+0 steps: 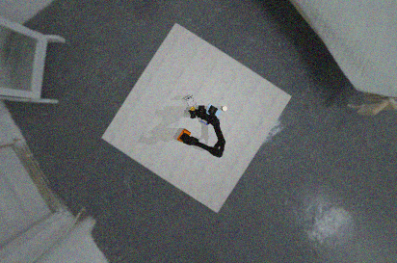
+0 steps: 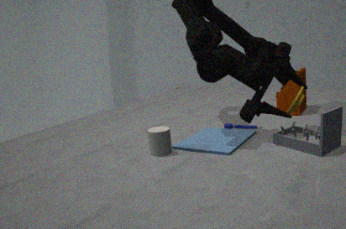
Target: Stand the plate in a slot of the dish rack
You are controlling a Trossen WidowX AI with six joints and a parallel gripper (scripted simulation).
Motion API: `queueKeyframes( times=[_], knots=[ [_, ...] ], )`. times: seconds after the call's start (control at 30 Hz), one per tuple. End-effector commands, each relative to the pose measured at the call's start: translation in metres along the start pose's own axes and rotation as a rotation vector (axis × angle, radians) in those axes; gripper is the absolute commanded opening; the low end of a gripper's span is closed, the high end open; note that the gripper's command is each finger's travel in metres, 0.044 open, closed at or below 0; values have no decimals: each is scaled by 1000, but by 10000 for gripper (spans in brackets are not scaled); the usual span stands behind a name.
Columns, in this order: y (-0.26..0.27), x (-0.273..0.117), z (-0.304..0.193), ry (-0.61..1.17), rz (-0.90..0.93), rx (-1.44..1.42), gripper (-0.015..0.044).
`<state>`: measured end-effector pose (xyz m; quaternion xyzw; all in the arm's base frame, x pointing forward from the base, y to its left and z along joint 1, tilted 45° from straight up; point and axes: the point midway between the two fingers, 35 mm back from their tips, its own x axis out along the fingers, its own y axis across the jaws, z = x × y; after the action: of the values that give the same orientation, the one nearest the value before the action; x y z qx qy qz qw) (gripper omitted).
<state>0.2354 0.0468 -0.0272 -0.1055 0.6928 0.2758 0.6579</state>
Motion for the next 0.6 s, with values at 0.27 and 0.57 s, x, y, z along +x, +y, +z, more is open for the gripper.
queueKeyframes(
  times=[0.27, 0.57],
  knots=[
    [-8, 4, -3, -185, 59, -237, 0],
    [-15, 2, -5, -347, 43, -432, 0]
  ],
)
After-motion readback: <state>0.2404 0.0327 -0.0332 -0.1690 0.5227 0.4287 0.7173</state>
